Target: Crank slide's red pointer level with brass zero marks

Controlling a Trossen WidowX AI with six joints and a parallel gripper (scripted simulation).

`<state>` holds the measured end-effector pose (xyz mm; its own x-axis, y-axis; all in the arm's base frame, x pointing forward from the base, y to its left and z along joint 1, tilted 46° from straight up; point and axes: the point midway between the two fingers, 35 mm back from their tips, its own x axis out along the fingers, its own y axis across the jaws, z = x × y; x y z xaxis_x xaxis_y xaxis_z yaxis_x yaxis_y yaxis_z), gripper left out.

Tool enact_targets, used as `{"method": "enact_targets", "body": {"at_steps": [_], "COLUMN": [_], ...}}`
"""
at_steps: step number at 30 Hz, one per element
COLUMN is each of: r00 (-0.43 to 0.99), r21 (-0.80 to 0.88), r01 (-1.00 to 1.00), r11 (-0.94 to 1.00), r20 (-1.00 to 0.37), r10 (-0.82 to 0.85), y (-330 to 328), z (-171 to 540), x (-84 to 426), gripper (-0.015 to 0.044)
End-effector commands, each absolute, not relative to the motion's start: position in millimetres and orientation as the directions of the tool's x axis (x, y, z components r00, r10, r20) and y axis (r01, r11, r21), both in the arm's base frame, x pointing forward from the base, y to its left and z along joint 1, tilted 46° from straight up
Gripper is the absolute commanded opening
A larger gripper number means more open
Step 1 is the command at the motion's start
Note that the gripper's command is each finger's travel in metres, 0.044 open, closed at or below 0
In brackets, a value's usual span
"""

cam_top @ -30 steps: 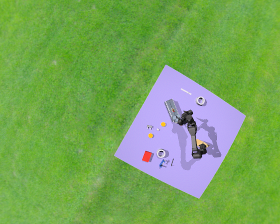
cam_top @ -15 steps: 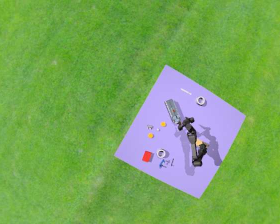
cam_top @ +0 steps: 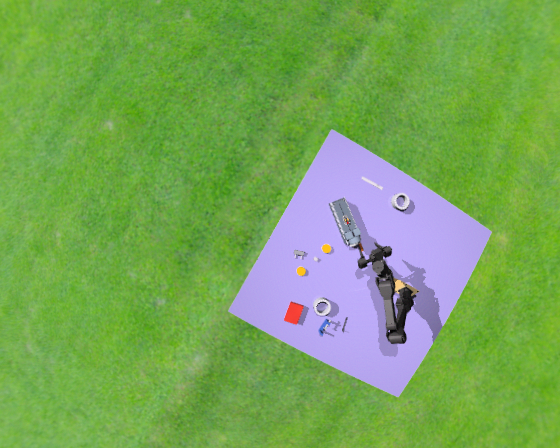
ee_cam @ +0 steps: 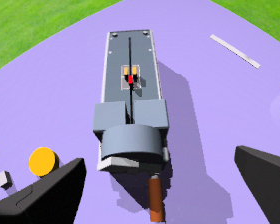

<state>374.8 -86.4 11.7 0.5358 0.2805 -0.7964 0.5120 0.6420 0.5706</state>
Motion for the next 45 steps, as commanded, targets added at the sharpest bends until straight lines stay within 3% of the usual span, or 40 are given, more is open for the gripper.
{"method": "enact_targets", "body": {"at_steps": [1,15,45], "r00": [0.535,0.534,0.533], "r21": [0.568,0.568,0.567], "r01": [0.524,0.521,0.521], "r11": [0.635,0.638,0.638], "r20": [-0.8,-0.799,-0.8], "r10": [0.274,0.275,0.276], "y": [-81,-24,6], "z": [7,-49,-80], "x": [372,364,361], "gripper": [0.044,0.044,0.044]}}
